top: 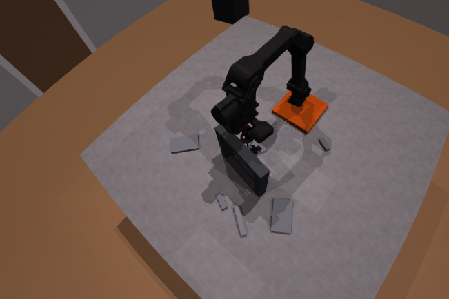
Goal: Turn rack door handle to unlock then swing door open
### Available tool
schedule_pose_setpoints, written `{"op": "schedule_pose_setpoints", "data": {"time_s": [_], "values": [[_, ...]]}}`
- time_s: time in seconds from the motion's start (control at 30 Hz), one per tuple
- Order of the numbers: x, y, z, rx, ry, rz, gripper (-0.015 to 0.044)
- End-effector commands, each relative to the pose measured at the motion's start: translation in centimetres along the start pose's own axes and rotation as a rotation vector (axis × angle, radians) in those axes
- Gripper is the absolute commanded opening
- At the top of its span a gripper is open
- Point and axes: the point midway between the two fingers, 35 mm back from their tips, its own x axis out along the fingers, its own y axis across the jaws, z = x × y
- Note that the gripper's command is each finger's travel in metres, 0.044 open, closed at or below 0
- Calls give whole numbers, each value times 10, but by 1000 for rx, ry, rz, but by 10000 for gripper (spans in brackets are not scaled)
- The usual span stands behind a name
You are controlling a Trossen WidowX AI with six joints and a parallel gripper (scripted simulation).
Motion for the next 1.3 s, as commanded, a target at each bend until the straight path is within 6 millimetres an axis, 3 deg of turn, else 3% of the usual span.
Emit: {"op": "schedule_pose_setpoints", "data": {"time_s": [0.0, 0.17, 0.4, 0.83, 0.97, 1.27], "values": [[8, -1, -1, 5, 13, -6, 294], [14, -1, -1, 6, 23, -8, 294], [14, -1, -1, 6, 23, -8, 110], [14, -1, -1, 6, 23, -8, 23], [14, -1, -1, 14, 23, -8, 22], [14, -1, -1, 424, 21, -13, 22]]}}
